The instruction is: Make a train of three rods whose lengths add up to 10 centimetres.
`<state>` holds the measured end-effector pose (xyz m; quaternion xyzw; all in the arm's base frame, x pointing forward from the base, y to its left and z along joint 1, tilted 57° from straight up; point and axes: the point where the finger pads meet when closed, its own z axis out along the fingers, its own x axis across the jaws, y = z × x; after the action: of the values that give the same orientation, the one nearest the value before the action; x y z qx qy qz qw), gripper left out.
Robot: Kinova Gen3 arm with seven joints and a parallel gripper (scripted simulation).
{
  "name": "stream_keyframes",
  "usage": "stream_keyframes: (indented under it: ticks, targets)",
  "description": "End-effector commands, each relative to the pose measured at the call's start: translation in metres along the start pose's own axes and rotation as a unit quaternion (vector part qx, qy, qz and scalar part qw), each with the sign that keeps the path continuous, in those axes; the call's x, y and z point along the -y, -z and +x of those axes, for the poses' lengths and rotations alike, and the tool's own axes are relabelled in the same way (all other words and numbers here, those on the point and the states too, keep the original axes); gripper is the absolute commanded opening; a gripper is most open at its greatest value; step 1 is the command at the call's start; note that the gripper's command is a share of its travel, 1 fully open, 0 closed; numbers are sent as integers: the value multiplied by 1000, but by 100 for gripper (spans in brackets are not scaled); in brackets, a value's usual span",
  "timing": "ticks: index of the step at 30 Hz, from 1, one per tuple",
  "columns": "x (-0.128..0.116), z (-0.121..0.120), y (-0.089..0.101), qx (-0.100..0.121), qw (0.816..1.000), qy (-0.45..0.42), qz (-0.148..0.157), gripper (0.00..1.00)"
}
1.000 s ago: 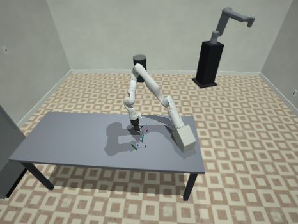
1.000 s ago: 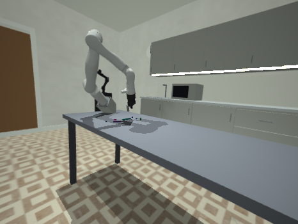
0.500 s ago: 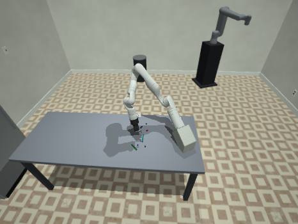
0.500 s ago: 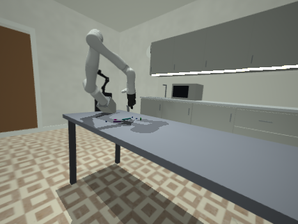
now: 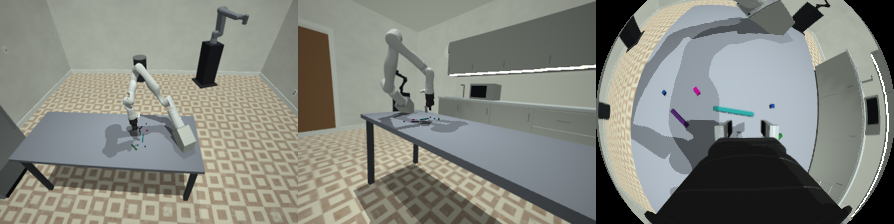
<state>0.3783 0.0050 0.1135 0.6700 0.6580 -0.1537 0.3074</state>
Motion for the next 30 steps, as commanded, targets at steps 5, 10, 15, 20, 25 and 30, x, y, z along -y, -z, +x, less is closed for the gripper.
stream_keyframes:
  ticks: [5, 10, 15, 20, 25, 30]
  targets:
    - [-2, 1, 1, 5, 1000, 1, -4, 100]
    - [-8, -5, 1, 19, 1000, -8, -12, 100]
    - [-14, -11, 2, 33, 999, -18, -19, 100]
    - [-19, -16, 1, 47, 998, -27, -26, 100]
    - [-19, -16, 1, 47, 998, -27, -26, 100]
    - [-24, -21, 1, 59, 997, -36, -32, 100]
